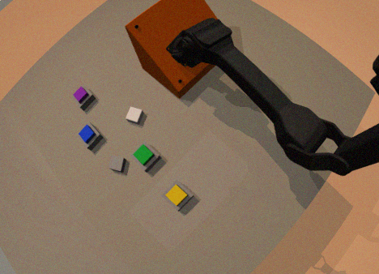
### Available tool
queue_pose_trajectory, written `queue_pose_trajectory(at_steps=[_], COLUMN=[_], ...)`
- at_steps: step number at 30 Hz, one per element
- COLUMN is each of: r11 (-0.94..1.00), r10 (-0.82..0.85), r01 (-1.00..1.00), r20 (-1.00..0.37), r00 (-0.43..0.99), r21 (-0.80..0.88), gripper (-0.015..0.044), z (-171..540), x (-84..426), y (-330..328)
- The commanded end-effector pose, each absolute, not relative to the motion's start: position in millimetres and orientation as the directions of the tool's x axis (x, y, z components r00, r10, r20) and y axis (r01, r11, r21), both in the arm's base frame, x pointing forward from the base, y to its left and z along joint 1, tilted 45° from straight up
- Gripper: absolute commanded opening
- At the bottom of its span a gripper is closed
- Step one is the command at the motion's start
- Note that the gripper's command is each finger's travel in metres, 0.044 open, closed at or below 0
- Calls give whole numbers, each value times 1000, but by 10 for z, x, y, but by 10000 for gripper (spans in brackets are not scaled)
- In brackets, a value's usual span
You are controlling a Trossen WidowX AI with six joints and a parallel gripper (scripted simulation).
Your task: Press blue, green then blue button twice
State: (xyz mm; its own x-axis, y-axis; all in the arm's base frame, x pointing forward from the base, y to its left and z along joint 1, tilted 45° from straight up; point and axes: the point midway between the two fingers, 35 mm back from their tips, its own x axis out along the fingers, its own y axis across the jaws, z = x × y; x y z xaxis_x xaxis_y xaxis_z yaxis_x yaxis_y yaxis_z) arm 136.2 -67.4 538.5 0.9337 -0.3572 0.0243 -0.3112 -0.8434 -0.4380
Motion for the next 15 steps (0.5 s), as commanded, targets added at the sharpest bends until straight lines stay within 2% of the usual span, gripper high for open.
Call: queue_pose_trajectory(at_steps=[1, 4, 8, 12, 15], r11=[-840, -771, -490, -184, 108], r10=[-356, -343, -310, -276, -240], r01=[-308, -264, -153, -101, -95], r20=[25, 29, 8, -47, -119], r00=[934, 939, 951, 960, 964], r21=[-447, -579, -858, -978, -990], gripper=[400, 400, 400, 400, 400], z=[5383, 5346, 5116, 4794, 4431], x=[1358, 1309, 1315, 1461, 1639], y=[-690, -928, -1560, -2024, -2364])
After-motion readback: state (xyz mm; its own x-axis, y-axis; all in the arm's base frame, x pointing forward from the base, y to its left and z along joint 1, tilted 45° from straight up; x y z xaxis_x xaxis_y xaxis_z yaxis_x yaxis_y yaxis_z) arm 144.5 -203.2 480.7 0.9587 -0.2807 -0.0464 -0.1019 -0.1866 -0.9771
